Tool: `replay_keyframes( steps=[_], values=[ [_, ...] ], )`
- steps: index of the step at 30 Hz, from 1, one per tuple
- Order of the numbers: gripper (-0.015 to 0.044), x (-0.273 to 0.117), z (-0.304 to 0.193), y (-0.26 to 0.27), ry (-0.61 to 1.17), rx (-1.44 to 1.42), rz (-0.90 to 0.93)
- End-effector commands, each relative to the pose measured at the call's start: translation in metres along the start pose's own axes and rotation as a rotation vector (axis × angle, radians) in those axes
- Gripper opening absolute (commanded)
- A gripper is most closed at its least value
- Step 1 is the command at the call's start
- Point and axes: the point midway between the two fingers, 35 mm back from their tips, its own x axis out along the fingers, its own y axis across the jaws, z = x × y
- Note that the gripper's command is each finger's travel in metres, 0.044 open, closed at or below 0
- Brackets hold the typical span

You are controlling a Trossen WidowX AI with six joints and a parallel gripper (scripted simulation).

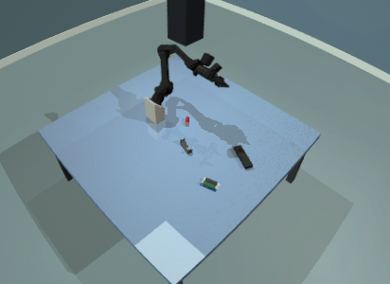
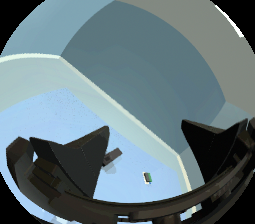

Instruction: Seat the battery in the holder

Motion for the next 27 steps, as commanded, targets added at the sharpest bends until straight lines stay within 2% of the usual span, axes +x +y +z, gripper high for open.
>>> replay_keyframes(
  steps=[1, 2, 4, 7, 14, 20, 27],
  values=[
    [0.0374, 0.001, -0.006, 0.001, 0.024, 0.013, 0.010],
    [0.0348, 0.005, -0.024, 0.005, 0.095, 0.053, 0.039],
    [0.0295, 0.006, -0.086, 0.020, 0.352, 0.213, 0.116],
    [0.0230, -0.002, -0.128, 0.030, 0.542, 0.345, 0.150],
    [0.0230, -0.064, -0.225, 0.064, 1.149, 0.828, 0.122],
    [0.0230, -0.134, -0.254, 0.093, 1.656, 1.301, -0.086],
    [0.0230, -0.139, -0.254, 0.095, 1.690, 1.336, -0.108]
  ],
)
